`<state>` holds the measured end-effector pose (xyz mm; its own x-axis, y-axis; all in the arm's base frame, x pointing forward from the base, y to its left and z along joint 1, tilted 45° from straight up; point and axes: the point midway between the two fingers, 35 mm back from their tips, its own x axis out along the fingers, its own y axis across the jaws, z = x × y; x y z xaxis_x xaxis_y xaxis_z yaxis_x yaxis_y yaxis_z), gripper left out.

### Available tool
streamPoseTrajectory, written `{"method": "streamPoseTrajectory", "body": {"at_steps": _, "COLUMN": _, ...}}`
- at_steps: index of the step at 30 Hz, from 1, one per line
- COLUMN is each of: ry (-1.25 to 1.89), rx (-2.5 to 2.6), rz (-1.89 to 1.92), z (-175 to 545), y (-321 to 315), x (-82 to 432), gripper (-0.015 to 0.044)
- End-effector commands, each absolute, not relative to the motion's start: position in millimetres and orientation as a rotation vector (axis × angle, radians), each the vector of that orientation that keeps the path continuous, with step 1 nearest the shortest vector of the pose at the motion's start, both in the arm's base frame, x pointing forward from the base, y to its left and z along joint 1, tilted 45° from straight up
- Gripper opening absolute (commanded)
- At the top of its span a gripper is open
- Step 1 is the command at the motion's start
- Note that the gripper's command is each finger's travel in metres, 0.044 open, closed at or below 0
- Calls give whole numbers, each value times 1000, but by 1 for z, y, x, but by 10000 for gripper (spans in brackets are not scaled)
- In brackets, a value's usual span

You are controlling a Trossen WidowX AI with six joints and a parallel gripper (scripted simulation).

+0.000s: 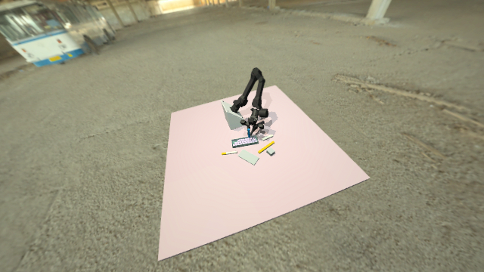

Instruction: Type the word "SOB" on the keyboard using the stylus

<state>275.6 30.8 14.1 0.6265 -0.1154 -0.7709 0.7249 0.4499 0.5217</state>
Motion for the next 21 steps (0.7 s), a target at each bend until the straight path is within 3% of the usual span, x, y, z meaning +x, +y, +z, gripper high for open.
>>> {"method": "streamPoseTrajectory", "body": {"at_steps": 1, "ry": 721, "rx": 977, "rz": -576, "z": 28, "y": 19, "x": 275, "gripper": 81}}
{"method": "streamPoseTrajectory", "body": {"at_steps": 10, "ry": 726, "rx": 974, "rz": -584, "z": 28, "y": 17, "x": 274, "gripper": 84}}
{"method": "streamPoseTrajectory", "body": {"at_steps": 13, "ry": 726, "rx": 974, "rz": -584, "z": 28, "y": 17, "x": 274, "gripper": 64}}
{"method": "streamPoseTrajectory", "body": {"at_steps": 16, "ry": 725, "rx": 974, "rz": -583, "z": 26, "y": 15, "x": 271, "gripper": 0}}
{"method": "streamPoseTrajectory", "body": {"at_steps": 21, "ry": 723, "rx": 976, "rz": -579, "z": 19, "y": 6, "x": 258, "gripper": 0}}
